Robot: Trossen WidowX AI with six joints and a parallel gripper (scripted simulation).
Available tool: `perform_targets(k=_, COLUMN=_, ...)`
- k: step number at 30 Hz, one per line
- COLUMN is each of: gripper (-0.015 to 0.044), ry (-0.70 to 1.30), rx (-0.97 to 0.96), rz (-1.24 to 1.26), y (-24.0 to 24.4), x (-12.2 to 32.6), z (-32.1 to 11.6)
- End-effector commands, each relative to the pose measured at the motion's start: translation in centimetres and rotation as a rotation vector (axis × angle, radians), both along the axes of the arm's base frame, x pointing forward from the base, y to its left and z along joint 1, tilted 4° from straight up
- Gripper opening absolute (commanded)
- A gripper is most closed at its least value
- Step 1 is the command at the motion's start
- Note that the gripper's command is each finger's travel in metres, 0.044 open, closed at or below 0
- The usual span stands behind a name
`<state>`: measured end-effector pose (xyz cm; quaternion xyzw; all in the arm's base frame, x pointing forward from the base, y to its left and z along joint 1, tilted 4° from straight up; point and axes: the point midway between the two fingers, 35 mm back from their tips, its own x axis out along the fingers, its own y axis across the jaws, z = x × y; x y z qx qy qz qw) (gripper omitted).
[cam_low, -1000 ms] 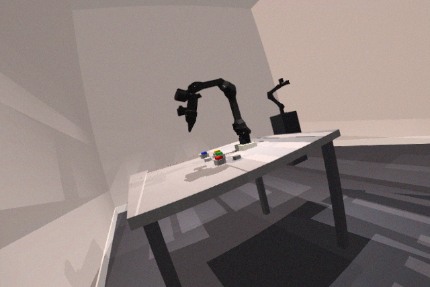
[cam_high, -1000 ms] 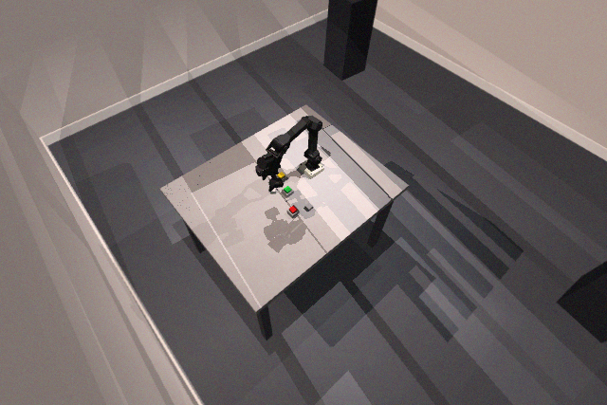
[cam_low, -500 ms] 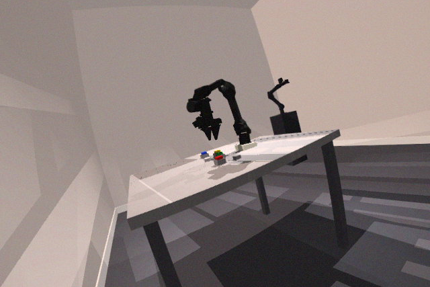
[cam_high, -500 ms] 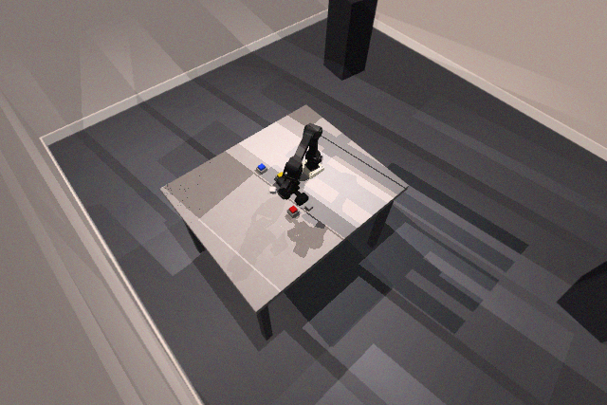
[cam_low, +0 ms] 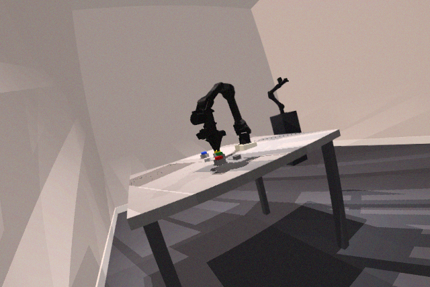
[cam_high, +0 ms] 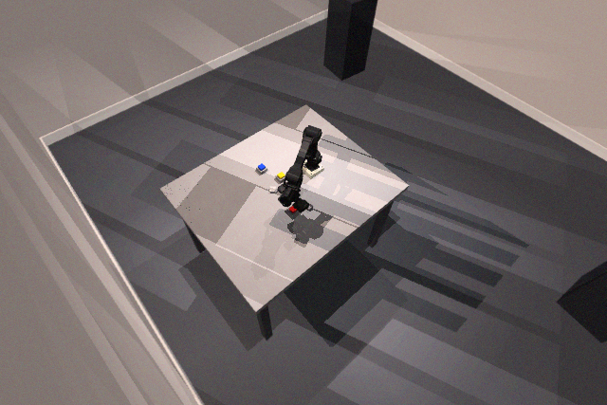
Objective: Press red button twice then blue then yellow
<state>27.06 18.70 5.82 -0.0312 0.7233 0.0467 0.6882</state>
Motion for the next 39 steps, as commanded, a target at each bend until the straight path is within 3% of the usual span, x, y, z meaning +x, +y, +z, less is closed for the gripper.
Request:
perform_targets(k=1, gripper=0.002, ry=0.005, rx=0.001, rz=-0.004, y=0.0, x=-0.2, z=-0.4)
perform_targets(k=39, gripper=0.002, ry=0.005, rx=0.001, rz=-0.004, y=0.1, x=-0.4, z=-3.8)
